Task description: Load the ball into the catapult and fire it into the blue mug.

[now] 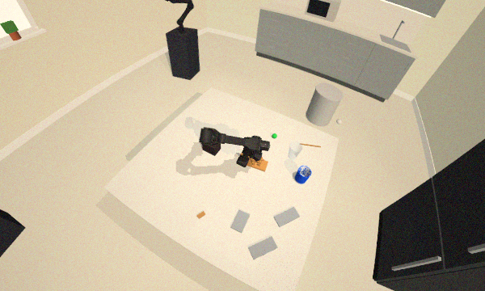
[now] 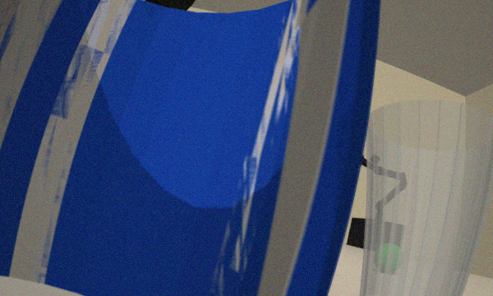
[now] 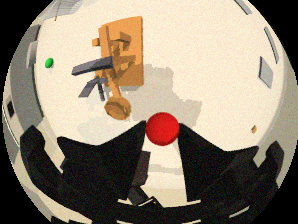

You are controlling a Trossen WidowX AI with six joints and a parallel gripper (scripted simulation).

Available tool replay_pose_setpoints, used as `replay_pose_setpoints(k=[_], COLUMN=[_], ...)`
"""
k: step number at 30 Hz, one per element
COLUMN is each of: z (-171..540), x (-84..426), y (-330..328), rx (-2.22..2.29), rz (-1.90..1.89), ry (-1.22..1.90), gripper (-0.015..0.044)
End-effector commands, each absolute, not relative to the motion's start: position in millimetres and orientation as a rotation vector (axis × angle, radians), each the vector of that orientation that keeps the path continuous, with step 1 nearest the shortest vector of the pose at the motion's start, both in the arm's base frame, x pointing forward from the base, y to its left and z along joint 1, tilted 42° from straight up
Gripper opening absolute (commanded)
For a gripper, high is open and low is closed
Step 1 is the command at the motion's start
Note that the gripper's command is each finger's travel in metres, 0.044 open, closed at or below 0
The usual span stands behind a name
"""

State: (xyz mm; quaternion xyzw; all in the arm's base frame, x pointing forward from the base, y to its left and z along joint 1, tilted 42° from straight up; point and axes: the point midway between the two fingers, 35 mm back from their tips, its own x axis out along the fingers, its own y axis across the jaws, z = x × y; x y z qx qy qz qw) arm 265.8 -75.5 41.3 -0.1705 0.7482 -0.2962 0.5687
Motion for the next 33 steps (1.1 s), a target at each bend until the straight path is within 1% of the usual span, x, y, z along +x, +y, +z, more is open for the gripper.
replay_pose_setpoints(k=[1, 15, 33], z=[27, -23, -44], x=[265, 244, 241], y=[-64, -26, -43], rx=[-0.396, -0.416, -0.417], rz=[-0.699, -0.752, -0.754], ry=[1.796, 1.938, 1.939], gripper=[0.0, 0.0, 0.0])
